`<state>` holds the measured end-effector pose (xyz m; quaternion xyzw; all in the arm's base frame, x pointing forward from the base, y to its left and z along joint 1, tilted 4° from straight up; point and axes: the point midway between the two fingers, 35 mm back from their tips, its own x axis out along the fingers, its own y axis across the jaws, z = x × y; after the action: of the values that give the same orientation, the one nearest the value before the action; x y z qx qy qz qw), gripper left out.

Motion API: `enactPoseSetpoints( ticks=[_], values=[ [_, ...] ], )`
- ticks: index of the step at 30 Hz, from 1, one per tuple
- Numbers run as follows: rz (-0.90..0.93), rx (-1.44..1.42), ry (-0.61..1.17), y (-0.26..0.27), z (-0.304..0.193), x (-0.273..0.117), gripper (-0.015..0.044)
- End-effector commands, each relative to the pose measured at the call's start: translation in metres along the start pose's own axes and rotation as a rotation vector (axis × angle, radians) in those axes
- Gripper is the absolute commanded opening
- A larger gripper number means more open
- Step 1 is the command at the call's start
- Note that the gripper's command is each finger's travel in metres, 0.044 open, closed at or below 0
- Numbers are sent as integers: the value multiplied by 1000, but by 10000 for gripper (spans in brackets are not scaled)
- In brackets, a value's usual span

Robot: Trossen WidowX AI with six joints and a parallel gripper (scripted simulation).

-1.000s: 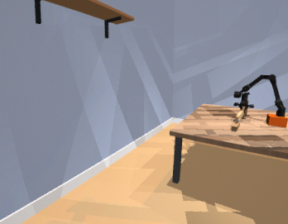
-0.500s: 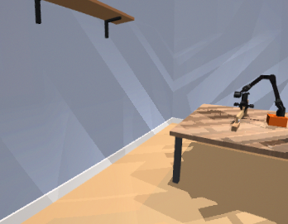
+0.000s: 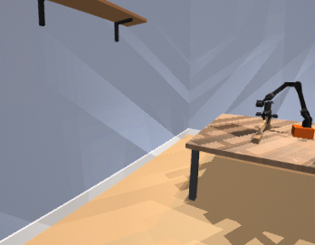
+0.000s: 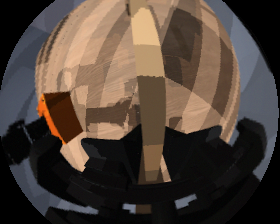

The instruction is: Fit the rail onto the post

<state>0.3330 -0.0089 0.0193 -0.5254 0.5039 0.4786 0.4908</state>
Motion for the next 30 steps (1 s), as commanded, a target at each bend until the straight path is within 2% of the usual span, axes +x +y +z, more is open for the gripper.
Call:
enactPoseSetpoints(
  ticks=[1,30],
  values=[
    [-5,-2,3,-1,-3,-1,0],
    [-5,-2,3,0,-4,-4,0]
  ],
)
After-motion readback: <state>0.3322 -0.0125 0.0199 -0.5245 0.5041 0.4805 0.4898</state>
